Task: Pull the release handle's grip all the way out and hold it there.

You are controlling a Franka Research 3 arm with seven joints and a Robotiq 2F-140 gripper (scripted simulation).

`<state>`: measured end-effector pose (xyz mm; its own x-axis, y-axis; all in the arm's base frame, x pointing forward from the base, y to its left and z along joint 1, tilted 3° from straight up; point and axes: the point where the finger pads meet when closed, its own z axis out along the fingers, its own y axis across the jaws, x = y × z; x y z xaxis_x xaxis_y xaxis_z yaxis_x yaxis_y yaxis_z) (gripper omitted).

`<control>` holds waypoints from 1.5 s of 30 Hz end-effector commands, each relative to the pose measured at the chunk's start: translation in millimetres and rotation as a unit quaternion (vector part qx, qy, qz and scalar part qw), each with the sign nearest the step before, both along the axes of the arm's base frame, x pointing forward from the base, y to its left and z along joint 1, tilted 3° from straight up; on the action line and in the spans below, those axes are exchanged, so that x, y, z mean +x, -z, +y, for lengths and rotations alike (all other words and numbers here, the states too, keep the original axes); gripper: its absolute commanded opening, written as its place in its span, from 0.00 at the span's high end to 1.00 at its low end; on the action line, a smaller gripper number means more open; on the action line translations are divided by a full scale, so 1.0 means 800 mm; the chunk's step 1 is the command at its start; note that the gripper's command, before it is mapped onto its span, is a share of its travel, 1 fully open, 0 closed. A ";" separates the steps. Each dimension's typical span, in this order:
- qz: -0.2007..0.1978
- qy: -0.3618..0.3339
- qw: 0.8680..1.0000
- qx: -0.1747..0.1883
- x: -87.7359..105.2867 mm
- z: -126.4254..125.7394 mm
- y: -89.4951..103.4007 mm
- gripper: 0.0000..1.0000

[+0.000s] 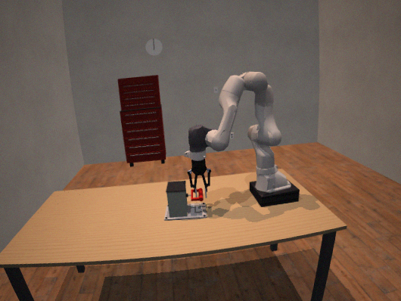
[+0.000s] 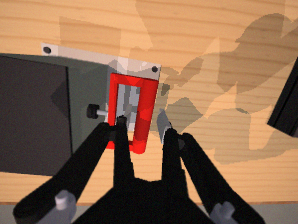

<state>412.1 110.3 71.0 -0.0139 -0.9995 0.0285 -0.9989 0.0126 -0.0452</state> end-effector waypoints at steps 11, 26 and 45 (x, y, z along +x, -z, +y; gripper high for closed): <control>-0.005 0.001 1.000 0.001 0.004 -0.001 0.011 0.69; -0.005 0.001 1.000 0.001 0.004 -0.001 0.012 0.69; -0.005 0.001 1.000 0.001 0.004 -0.001 0.012 0.69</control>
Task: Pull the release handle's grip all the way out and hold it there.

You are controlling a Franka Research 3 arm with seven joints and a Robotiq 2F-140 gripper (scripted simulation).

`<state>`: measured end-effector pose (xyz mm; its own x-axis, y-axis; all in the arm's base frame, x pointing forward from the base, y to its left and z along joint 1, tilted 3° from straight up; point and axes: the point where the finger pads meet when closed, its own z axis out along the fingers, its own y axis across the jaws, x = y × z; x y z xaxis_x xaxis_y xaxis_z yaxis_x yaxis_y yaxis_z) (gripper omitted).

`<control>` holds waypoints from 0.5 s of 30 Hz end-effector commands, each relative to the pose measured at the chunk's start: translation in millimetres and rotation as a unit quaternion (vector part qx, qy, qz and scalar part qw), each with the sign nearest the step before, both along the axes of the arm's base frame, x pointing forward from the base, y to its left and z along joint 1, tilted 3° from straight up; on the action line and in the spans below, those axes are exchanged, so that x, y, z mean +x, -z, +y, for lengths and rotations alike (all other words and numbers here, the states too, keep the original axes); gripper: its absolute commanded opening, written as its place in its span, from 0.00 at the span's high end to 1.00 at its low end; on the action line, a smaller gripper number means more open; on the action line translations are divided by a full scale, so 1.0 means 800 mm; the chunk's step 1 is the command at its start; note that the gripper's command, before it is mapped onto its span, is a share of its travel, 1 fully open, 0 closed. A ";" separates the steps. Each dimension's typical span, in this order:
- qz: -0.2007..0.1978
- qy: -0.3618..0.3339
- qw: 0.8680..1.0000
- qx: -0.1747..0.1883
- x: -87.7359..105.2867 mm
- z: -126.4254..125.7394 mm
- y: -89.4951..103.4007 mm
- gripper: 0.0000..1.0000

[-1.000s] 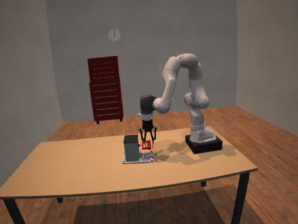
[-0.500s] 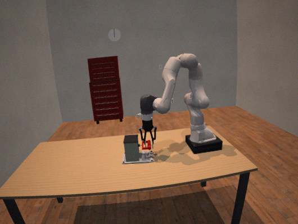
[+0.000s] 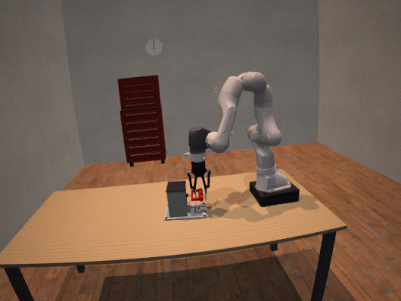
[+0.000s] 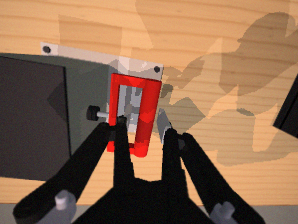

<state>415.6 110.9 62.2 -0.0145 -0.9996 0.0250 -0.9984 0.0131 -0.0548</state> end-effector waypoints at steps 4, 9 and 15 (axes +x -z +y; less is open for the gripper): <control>0.000 0.001 1.000 0.000 -0.001 -0.002 0.001 0.69; 0.000 0.001 1.000 0.000 -0.001 -0.002 0.001 1.00; 0.000 0.001 1.000 0.000 -0.001 -0.002 0.001 1.00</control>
